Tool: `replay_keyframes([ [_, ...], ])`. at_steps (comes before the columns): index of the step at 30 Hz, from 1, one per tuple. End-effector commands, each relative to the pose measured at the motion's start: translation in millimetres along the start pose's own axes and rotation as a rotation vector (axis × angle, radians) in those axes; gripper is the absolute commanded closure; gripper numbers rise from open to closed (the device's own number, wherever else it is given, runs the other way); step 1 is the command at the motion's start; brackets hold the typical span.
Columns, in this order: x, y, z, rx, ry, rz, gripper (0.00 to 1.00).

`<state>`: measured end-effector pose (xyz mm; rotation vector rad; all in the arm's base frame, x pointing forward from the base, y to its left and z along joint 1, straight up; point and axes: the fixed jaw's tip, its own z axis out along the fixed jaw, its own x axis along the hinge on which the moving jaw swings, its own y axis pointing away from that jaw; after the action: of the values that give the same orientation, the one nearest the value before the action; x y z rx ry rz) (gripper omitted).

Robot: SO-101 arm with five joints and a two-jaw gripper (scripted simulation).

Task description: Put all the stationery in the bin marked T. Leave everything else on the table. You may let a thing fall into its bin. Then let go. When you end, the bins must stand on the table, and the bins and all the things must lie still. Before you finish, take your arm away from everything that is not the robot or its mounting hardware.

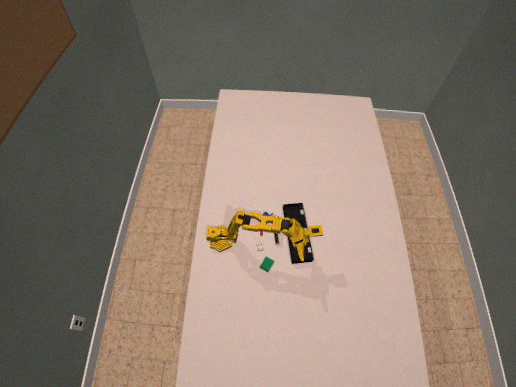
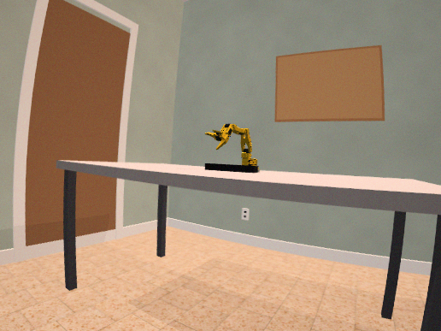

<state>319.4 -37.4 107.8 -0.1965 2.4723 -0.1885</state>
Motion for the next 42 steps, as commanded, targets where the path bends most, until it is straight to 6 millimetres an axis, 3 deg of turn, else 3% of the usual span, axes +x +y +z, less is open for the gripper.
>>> replay_keyframes([
  [1, -10, -6, -5, 0.02, -0.046, 0.001, 0.0],
  [17, 23, 4, 31, -0.03, 0.113, 0.002, 0.0],
  [42, 25, 4, 32, -0.033, 0.123, 0.002, 0.0],
])
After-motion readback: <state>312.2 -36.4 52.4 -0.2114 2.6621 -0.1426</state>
